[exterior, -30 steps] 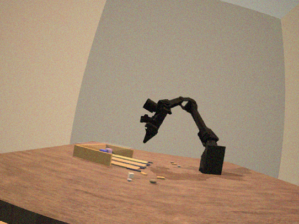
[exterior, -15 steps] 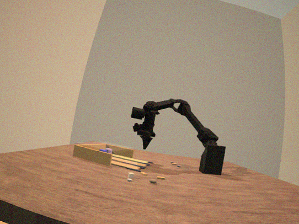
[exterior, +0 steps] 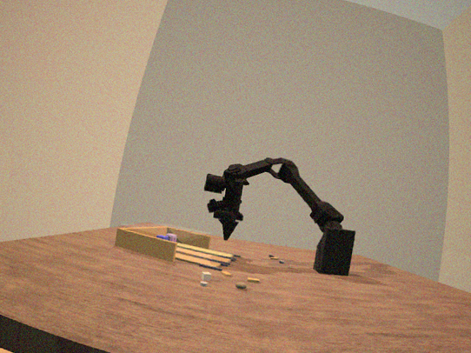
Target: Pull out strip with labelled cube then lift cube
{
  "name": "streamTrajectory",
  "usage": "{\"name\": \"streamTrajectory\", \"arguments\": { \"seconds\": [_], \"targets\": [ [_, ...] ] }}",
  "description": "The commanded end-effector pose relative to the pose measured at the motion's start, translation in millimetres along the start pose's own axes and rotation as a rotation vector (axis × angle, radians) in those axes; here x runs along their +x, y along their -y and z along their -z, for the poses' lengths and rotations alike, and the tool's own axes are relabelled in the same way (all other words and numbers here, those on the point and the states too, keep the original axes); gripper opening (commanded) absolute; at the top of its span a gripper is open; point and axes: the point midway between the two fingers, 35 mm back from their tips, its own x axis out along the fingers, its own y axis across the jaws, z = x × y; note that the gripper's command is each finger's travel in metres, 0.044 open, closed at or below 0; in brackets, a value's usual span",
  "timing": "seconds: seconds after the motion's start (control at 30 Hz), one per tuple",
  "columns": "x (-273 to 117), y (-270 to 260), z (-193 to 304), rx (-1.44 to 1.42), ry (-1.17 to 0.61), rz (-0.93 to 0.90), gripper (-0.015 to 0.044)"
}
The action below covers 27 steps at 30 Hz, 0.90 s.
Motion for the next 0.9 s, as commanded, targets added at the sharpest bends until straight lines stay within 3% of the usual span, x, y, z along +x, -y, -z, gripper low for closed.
{"name": "streamTrajectory", "arguments": {
  "seconds": [0.0, 0.87],
  "targets": [
    [7, 0, 1, -0.006, -0.002, 0.002, 0.0],
    [49, -1, 3, -0.006, -0.002, 0.006, 0.0]
  ]
}}
